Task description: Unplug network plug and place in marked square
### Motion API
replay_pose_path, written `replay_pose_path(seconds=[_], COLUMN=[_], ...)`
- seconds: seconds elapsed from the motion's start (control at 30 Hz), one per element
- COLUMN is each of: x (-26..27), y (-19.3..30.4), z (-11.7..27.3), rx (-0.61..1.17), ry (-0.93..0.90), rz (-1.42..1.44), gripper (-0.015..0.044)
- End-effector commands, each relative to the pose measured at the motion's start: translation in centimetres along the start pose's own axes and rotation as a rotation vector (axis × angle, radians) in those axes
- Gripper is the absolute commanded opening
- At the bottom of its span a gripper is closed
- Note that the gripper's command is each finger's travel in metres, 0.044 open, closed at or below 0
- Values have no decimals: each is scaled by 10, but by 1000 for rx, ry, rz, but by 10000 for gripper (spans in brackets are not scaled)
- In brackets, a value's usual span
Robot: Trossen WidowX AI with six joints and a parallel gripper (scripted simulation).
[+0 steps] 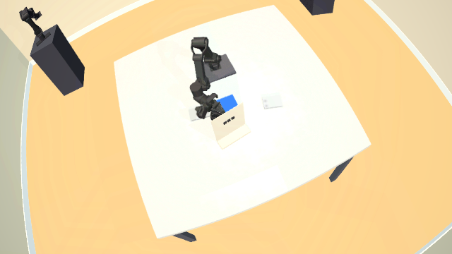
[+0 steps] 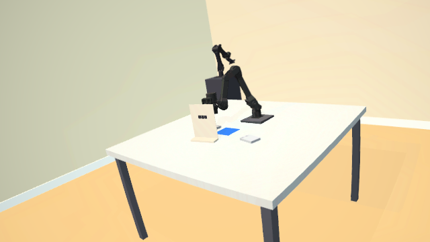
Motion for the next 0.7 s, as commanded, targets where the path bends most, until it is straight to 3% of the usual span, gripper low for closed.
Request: replay_pose_path(seconds=[0.0,0.67], x=[-1,-2], y=[1,4], z=[6,20], rx=[-3,-3], ry=[2,3], rz=[-6,-6], gripper=[0,0])
Point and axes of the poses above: the point midway between the two fingers, 35 mm back from their tips, its own z axis back along the fingers, its own x axis across the jaws, y = z × x, the point moved 5 cm from there along z, back along the fingers, and after that the axes turned 9 degrees about -z, right-handed, at the moved point
